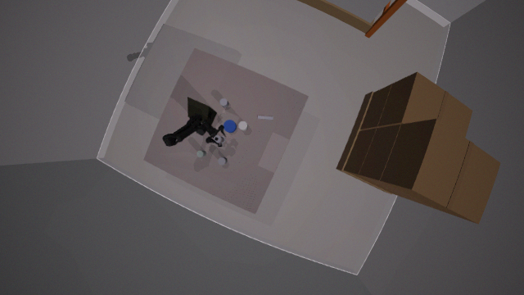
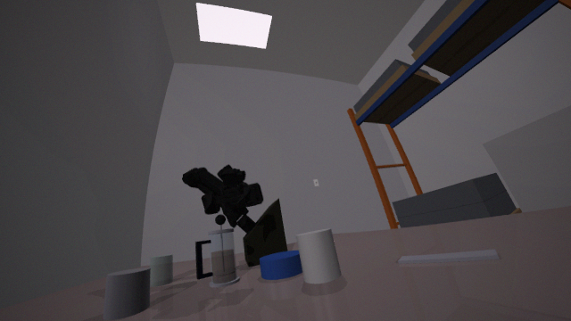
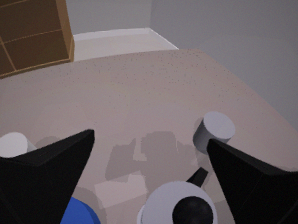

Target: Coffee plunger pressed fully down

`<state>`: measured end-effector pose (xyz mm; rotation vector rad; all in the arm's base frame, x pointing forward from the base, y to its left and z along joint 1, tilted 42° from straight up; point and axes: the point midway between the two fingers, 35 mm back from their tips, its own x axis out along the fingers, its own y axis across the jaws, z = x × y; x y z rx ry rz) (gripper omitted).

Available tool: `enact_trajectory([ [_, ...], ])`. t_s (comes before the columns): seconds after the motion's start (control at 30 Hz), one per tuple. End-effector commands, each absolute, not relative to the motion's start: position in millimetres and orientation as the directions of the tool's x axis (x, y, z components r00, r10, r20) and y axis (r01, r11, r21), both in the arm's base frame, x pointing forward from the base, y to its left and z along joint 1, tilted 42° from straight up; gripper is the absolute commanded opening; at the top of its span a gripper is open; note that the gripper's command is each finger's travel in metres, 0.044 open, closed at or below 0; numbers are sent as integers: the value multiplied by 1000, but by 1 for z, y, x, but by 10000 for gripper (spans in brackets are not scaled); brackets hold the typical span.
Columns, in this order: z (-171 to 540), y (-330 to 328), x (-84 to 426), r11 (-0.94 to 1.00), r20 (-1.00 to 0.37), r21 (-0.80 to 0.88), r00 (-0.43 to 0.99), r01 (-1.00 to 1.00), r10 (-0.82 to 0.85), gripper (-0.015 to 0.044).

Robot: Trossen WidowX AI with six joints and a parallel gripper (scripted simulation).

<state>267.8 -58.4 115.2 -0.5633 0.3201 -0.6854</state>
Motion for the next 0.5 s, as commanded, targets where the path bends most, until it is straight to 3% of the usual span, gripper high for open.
enact_trajectory([
  [0.0, 126, -46, 275, 660, -95, -560, 753, 501, -652, 440],
  [0.23, 134, -24, 257, 657, -167, -570, 713, 494, -681, 440],
  [0.47, 166, -17, 222, 611, -126, -606, 697, 509, -706, 440],
])
